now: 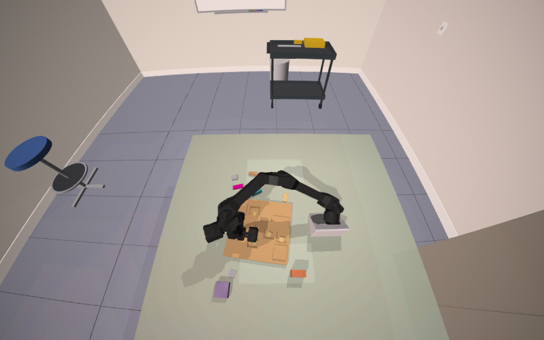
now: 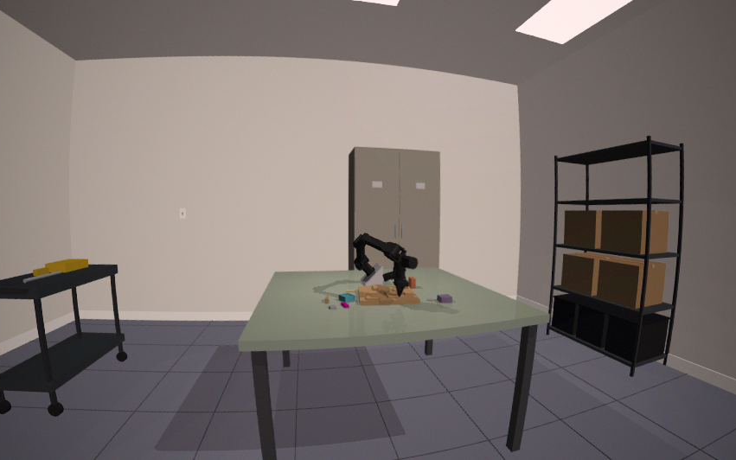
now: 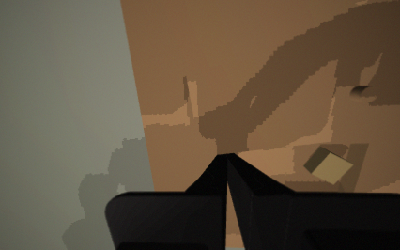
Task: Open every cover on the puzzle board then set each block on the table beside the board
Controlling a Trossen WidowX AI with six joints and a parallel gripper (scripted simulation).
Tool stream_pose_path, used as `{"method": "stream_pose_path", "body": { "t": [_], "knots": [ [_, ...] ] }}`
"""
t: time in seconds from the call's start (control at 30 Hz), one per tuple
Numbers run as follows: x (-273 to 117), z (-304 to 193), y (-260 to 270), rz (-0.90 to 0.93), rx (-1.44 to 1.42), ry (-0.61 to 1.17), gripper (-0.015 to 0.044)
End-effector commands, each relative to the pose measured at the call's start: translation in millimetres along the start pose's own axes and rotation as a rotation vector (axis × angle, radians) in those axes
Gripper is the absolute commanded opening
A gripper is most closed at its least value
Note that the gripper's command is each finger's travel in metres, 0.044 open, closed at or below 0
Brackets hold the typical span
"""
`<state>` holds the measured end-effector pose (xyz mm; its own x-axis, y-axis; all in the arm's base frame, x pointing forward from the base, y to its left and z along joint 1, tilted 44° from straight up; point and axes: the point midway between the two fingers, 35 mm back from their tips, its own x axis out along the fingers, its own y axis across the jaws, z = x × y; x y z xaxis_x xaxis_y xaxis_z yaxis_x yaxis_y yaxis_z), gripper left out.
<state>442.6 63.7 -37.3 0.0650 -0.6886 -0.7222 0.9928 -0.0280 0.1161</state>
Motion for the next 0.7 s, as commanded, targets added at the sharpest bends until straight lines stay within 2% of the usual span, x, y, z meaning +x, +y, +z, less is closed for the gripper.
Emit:
{"method": "stream_pose_path", "body": {
  "t": [0.0, 0.67],
  "knots": [
    [0.6, 6.4, 3.7, 0.001, 0.0, -0.005, 0.0],
    [-22.2, 6.9, 6.1, 0.001, -0.001, -0.003, 0.0]
  ]
}}
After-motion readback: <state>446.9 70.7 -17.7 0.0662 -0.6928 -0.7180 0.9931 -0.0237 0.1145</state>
